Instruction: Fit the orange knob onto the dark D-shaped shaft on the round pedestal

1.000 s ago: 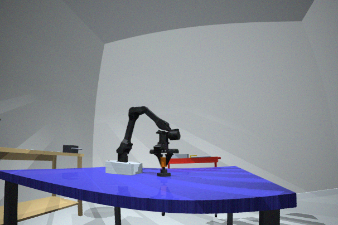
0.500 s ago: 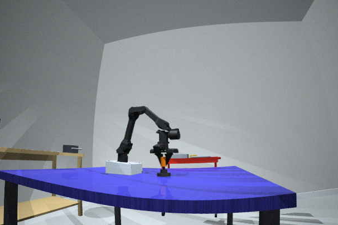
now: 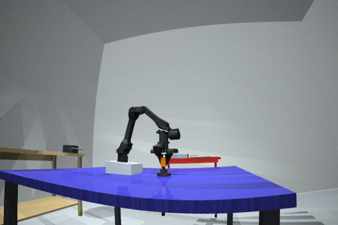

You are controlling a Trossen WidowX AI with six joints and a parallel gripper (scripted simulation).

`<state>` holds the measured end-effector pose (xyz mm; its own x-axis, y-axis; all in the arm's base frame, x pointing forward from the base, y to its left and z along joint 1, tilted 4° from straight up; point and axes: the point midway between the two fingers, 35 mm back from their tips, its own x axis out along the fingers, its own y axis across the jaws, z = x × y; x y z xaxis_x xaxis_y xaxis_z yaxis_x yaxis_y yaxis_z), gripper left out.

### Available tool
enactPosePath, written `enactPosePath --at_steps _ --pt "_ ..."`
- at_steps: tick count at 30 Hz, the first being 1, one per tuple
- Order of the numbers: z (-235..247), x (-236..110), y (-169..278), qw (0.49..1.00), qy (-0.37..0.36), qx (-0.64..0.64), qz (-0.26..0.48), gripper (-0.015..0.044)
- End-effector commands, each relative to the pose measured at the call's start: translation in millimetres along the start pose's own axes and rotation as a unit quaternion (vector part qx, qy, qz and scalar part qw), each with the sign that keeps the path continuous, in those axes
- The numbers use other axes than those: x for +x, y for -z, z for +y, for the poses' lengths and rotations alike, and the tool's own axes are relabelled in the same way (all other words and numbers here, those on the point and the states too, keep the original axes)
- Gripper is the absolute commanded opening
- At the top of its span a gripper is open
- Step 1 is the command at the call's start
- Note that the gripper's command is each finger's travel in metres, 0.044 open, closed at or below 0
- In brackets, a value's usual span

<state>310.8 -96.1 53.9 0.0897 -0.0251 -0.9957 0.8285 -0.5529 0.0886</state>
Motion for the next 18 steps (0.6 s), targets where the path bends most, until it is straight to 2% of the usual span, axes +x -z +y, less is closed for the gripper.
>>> enactPosePath --at_steps 1,18 --pt "-1.0 1.2 -0.3 1.0 0.0 0.007 0.0 0.0" --pt "-0.1 4.6 -0.4 1.0 0.0 0.005 0.0 0.0"
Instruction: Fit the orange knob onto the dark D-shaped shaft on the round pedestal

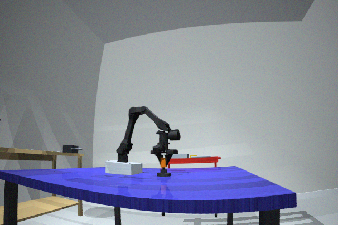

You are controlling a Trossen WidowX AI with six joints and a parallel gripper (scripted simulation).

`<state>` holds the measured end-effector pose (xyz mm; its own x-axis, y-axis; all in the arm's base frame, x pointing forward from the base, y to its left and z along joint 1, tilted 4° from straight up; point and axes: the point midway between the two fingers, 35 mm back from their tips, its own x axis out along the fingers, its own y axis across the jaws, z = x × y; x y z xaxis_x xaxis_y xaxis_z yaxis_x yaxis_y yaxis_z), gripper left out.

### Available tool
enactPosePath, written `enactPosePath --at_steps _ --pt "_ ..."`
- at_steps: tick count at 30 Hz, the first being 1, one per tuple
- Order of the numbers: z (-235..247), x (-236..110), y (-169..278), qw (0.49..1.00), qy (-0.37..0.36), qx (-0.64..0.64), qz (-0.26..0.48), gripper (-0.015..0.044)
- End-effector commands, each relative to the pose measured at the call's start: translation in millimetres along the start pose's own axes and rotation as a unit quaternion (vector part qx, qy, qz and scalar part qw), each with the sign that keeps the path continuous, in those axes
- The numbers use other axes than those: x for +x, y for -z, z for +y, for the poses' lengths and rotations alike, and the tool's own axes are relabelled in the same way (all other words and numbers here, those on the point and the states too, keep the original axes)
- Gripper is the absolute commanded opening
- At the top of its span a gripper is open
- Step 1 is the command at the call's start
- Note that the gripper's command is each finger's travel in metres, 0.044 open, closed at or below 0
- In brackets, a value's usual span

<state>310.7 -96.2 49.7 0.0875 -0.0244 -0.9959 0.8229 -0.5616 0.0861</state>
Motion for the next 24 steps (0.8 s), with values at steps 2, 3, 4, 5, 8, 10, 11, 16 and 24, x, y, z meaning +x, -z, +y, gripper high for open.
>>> enactPosePath --at_steps 2,3,4,5,8,10,11,16,24 --pt "0.3 0.6 -0.2 1.0 -0.001 0.0 0.0 0.0" --pt "0.3 0.6 -0.2 1.0 -0.001 0.0 0.0 0.0" --pt "0.3 0.7 -0.2 1.0 -0.001 0.0 0.0 0.0" --pt "0.3 0.7 -0.2 1.0 -0.001 0.0 0.0 0.0" --pt "0.3 0.8 -0.1 1.0 -0.001 0.0 0.0 0.0" --pt "0.3 0.9 -0.1 1.0 -0.001 -0.008 0.0 0.0" --pt "0.3 0.9 -0.1 1.0 -0.001 -0.013 0.0 0.0" --pt "0.2 4.7 0.2 1.0 -0.001 -0.009 0.0 0.0" --pt "-0.3 10.8 0.0 1.0 -0.001 0.019 0.0 0.0"
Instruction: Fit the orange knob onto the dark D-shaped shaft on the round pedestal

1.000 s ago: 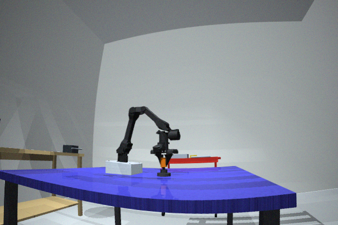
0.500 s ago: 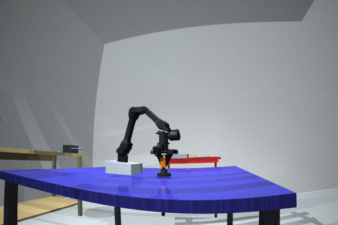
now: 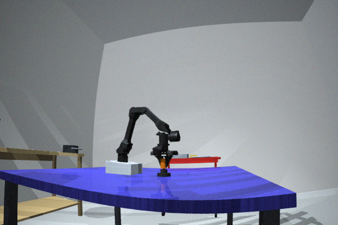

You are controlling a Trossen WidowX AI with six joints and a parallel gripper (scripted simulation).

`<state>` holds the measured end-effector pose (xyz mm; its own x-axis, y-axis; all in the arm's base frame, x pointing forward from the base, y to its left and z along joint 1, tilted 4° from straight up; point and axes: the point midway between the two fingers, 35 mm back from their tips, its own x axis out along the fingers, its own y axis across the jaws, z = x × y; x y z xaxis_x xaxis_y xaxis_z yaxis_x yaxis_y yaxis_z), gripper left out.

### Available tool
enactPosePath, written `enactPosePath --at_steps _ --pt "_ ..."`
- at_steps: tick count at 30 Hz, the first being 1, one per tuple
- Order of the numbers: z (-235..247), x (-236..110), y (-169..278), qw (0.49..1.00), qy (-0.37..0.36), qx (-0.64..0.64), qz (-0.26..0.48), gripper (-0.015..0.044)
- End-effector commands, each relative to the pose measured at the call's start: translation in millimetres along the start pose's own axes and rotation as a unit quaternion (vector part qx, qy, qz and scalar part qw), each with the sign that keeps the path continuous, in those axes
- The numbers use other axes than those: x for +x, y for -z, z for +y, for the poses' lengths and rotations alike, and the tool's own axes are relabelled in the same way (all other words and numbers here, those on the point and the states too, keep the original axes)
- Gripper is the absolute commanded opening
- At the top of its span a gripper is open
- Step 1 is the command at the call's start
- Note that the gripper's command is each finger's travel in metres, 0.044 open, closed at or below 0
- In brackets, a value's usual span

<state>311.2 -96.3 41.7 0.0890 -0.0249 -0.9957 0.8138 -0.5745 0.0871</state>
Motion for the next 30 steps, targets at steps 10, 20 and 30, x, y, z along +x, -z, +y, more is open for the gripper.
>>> enactPosePath --at_steps 10,20,30 --pt "-0.1 5.9 -0.1 1.0 0.0 0.018 0.0 0.0" --pt "-0.1 5.9 -0.1 1.0 0.0 0.018 0.0 0.0131" --pt "-0.1 5.9 -0.1 1.0 0.0 0.018 0.0 0.0394"
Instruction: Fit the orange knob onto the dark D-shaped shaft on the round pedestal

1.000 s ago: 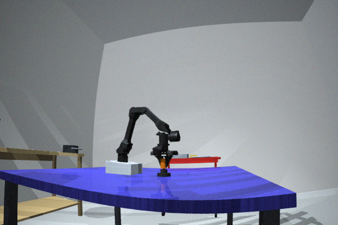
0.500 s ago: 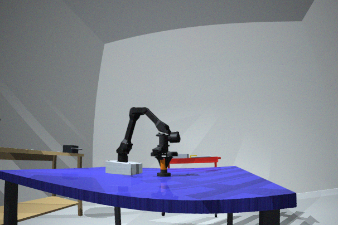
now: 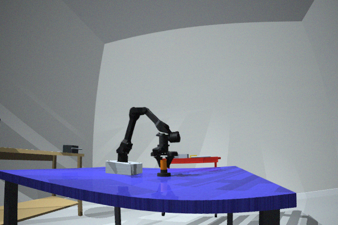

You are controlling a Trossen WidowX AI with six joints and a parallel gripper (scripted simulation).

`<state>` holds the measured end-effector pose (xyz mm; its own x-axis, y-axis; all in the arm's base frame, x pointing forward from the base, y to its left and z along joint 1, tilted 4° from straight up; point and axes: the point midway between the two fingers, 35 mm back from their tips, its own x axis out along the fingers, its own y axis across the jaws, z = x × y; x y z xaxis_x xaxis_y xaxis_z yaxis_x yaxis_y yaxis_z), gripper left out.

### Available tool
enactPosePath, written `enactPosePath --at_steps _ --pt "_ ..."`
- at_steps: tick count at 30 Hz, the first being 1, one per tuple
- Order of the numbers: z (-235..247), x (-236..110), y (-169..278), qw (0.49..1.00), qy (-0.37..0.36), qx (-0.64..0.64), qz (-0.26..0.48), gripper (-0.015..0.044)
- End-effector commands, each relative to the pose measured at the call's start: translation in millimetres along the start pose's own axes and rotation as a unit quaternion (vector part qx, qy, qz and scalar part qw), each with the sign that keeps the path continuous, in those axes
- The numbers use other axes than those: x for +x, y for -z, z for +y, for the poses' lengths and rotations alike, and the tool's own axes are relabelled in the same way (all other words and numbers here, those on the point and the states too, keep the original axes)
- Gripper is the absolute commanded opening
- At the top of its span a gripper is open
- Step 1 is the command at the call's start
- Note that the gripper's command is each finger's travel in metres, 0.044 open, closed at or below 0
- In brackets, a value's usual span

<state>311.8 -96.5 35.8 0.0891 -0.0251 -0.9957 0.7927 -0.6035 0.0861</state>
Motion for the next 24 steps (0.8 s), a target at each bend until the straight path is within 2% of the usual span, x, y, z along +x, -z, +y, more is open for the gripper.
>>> enactPosePath --at_steps 1,2,10,16,24 --pt "-0.2 -0.1 0.0 1.0 0.0 0.0 0.0 0.042" --pt "-0.2 -0.1 0.0 1.0 0.0 0.0 0.0 0.044" --pt "0.3 -3.1 0.1 1.0 0.0 0.0 0.0 0.044" --pt "0.8 -92.3 0.3 1.0 0.0 0.0 0.0 0.044" --pt "6.7 -95.7 2.5 1.0 0.0 0.0 0.0 0.044"
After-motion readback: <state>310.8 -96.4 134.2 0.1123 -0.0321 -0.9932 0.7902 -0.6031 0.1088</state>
